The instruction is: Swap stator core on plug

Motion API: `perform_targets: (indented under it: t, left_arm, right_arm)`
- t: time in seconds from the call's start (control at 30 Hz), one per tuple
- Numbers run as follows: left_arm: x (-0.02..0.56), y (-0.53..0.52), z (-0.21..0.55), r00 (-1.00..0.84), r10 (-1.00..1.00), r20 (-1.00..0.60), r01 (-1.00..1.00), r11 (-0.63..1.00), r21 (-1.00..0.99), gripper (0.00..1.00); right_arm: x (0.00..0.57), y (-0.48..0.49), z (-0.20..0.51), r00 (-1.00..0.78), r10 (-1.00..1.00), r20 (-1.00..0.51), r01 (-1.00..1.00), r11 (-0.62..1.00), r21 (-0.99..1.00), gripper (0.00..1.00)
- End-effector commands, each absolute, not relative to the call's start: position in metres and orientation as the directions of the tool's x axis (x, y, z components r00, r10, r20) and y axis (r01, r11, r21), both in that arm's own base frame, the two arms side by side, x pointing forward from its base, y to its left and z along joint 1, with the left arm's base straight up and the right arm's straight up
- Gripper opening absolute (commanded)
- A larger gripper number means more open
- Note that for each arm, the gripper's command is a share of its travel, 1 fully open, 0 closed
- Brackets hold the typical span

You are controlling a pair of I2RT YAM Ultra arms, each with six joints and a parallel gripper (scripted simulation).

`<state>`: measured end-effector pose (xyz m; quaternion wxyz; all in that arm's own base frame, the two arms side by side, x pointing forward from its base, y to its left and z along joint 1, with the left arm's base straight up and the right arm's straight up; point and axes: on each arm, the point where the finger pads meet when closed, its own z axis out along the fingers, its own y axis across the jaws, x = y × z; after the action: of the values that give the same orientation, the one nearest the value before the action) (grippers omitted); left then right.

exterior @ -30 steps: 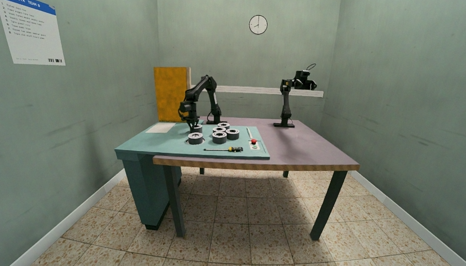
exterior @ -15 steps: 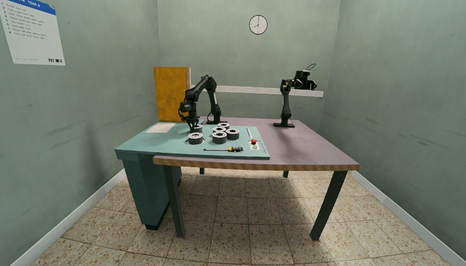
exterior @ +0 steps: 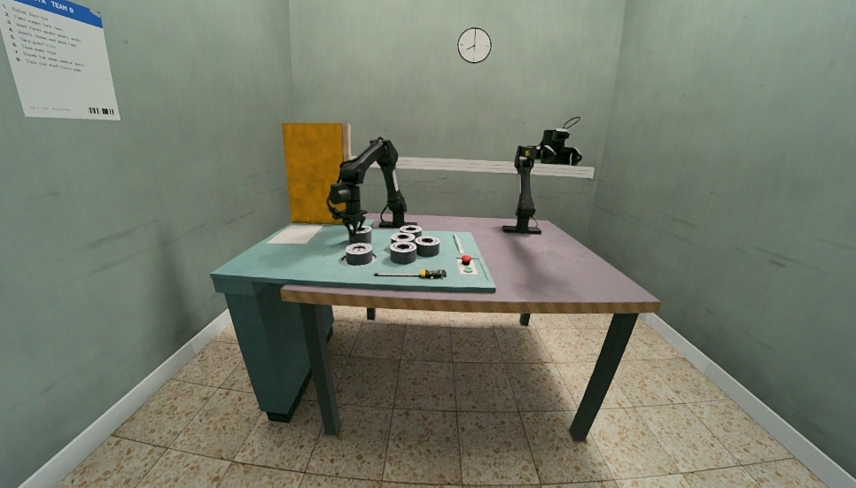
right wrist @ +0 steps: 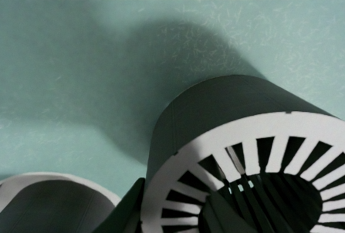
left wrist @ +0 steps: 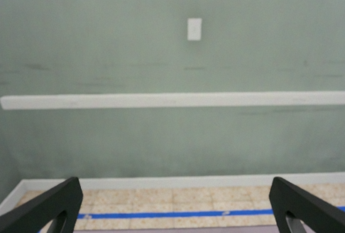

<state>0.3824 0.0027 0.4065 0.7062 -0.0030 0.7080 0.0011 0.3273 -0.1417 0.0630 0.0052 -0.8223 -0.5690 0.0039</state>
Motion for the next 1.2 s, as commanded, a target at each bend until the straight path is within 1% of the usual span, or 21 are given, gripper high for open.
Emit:
perform_targets:
  t: [0.0, 0.57, 0.6, 0.7, 0.73, 0.9, 1.0, 1.07, 1.17]
  left_arm:
    - [0.377, 0.004, 0.433, 0.082, 0.005, -0.997, -0.012, 1.000, 0.004, 1.00]
    - [0.377, 0.004, 0.433, 0.082, 0.005, -0.997, -0.012, 1.000, 0.004, 1.00]
    - [0.377, 0.004, 0.433, 0.082, 0.005, -0.997, -0.012, 1.000, 0.004, 1.00]
    - [0.377, 0.004, 0.433, 0.082, 0.005, -0.997, -0.012, 1.000, 0.004, 1.00]
    - [0.377, 0.004, 0.433, 0.082, 0.005, -0.997, -0.012, 1.000, 0.004, 1.00]
    - [0.377, 0.004, 0.433, 0.082, 0.005, -0.997, -0.012, 1.000, 0.004, 1.00]
    - [0.377, 0.004, 0.433, 0.082, 0.005, -0.997, -0.012, 1.000, 0.004, 1.00]
    - [0.377, 0.004, 0.433, 0.082, 0.005, -0.997, -0.012, 1.000, 0.004, 1.00]
    - [0.377, 0.004, 0.433, 0.082, 0.005, -0.997, -0.012, 1.000, 0.004, 1.00]
  right_arm:
    - [0.329, -0.140, 0.113, 0.341, 0.940, -0.005, 0.940, -0.340, 0.037, 0.00]
    - [0.331, -0.141, 0.120, 0.342, 0.940, -0.007, 0.938, -0.341, 0.058, 0.00]
    - [0.325, -0.148, 0.120, 0.386, 0.923, 0.005, 0.920, -0.385, 0.065, 0.00]
    - [0.315, -0.156, 0.118, 0.404, 0.914, -0.020, 0.914, -0.403, 0.056, 0.00]
    - [0.299, -0.151, 0.103, 0.413, 0.910, -0.018, 0.911, -0.413, -0.001, 0.00]
    - [0.300, -0.157, 0.111, 0.413, 0.910, -0.019, 0.910, -0.413, 0.023, 0.00]
    - [0.297, -0.157, 0.109, 0.451, 0.893, 0.012, 0.892, -0.451, 0.036, 0.00]
    - [0.291, -0.163, 0.109, 0.463, 0.886, -0.014, 0.886, -0.462, 0.039, 0.00]
    - [0.287, -0.167, 0.110, 0.482, 0.876, -0.005, 0.875, -0.482, 0.048, 0.00]
